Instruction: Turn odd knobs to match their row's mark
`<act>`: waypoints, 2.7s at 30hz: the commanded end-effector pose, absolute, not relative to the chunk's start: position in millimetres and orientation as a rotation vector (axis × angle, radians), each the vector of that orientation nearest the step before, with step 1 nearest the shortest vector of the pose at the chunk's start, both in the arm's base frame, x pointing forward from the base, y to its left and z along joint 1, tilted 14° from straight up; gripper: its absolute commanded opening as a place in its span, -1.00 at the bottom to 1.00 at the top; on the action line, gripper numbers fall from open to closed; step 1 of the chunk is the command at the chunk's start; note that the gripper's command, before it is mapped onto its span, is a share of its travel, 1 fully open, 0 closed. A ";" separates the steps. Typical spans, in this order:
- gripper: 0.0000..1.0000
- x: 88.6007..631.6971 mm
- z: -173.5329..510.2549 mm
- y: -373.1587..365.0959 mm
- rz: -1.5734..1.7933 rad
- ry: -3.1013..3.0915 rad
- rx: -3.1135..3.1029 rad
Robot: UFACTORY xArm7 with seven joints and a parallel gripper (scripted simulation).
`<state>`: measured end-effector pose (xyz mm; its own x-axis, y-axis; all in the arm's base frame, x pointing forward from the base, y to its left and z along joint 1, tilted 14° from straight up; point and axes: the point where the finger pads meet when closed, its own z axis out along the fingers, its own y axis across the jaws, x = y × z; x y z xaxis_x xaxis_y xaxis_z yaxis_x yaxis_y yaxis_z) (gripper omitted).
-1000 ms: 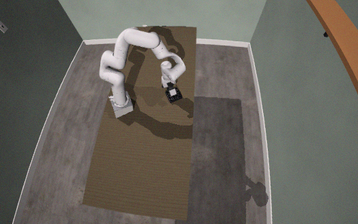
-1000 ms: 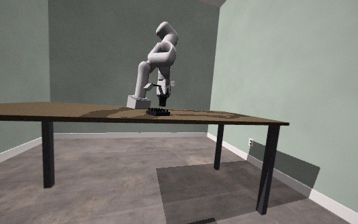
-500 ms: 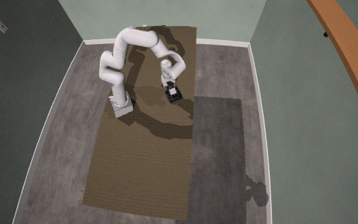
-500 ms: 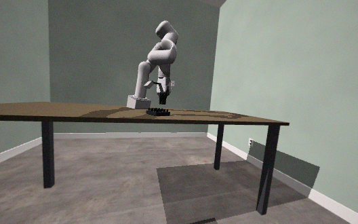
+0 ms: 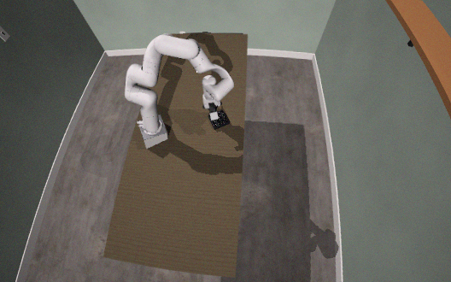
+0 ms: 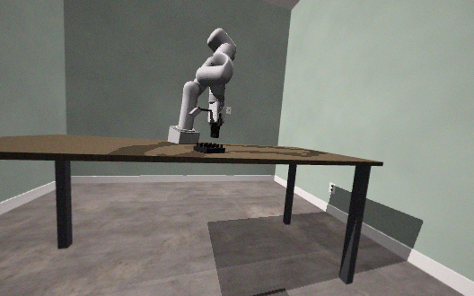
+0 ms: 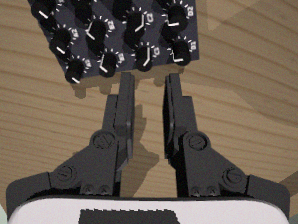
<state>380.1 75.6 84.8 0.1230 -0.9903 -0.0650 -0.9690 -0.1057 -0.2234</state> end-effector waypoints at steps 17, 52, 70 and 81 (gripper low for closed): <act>-0.61 376.1 88.7 72.8 -0.056 2.475 -1.569; -0.61 380.1 104.6 74.2 0.046 2.822 -0.664; -0.61 380.1 104.6 74.2 0.046 2.822 -0.664; -0.61 380.1 104.6 74.2 0.046 2.822 -0.664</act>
<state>379.4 74.5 103.6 -0.8677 -0.4363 -0.2383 -0.4439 0.8958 -0.0239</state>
